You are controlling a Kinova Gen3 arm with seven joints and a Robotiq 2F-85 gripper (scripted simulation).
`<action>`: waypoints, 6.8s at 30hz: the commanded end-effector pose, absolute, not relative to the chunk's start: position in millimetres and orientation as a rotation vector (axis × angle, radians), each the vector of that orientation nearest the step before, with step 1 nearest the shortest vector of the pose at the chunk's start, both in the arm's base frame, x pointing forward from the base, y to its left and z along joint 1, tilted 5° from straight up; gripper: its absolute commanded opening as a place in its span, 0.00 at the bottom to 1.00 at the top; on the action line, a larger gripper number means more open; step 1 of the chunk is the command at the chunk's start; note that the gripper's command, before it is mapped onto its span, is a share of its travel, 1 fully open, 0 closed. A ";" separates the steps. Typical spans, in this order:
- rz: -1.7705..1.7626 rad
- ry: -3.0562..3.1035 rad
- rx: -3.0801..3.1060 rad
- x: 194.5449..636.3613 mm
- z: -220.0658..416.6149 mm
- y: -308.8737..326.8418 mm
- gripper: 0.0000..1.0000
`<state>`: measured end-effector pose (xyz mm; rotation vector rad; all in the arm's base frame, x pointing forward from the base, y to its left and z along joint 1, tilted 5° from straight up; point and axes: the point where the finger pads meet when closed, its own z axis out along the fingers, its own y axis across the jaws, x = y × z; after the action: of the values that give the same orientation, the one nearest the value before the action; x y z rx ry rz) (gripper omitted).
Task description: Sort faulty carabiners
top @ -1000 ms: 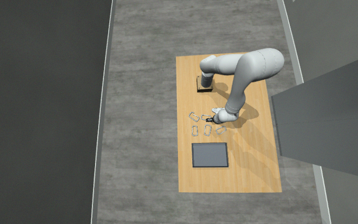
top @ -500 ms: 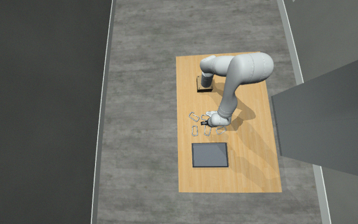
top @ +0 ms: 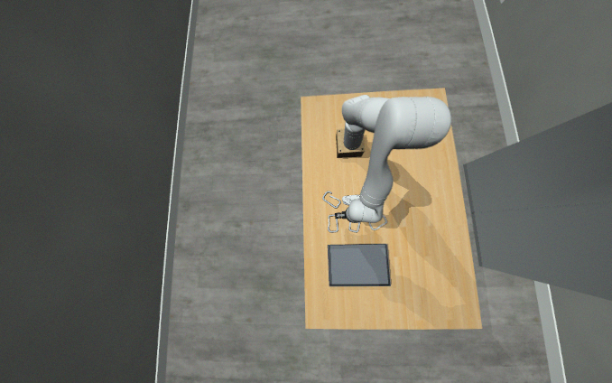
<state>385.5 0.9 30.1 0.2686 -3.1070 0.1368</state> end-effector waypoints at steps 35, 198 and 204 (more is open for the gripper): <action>0.125 -3.120 0.241 431.5 9.9 -73.3 1.00; 0.120 -3.134 0.253 432.5 -64.6 -76.2 0.59; 0.120 -3.134 0.253 432.5 -64.6 -76.2 0.59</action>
<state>432.4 -75.9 -64.5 0.2529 -3.1334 0.1193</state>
